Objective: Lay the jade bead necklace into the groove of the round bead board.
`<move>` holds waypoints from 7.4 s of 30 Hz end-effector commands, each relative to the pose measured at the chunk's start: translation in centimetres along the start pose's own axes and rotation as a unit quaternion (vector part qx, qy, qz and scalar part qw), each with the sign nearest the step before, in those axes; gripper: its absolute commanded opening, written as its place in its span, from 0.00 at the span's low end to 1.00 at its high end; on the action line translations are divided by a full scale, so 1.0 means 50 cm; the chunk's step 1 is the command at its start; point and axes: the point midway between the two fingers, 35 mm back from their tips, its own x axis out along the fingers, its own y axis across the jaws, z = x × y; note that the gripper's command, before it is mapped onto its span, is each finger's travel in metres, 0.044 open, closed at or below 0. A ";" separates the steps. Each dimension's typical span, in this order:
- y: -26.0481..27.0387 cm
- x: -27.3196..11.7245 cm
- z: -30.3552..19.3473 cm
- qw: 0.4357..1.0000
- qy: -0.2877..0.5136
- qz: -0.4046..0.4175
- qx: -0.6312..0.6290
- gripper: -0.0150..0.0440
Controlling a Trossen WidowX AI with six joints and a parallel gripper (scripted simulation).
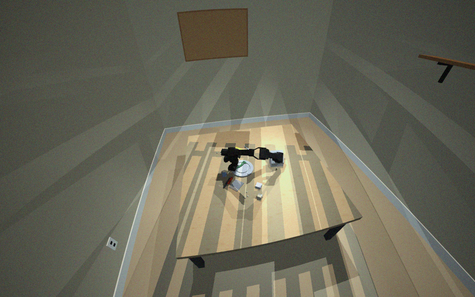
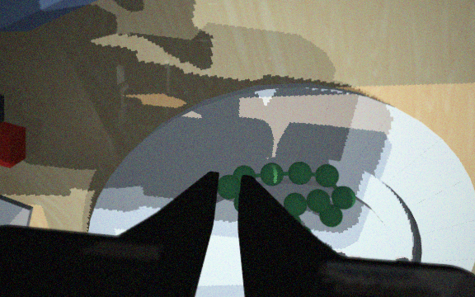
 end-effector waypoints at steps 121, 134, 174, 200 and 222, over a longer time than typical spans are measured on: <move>-0.127 0.009 -0.014 0.918 0.005 0.001 -0.397 0.46; -0.124 -0.003 -0.009 0.916 0.001 -0.004 -0.402 0.31; -0.141 0.004 -0.007 0.918 0.005 0.000 -0.397 0.25; -0.141 0.009 -0.007 0.918 0.005 0.000 -0.397 0.25; -0.139 0.002 -0.004 0.916 0.001 -0.002 -0.401 0.48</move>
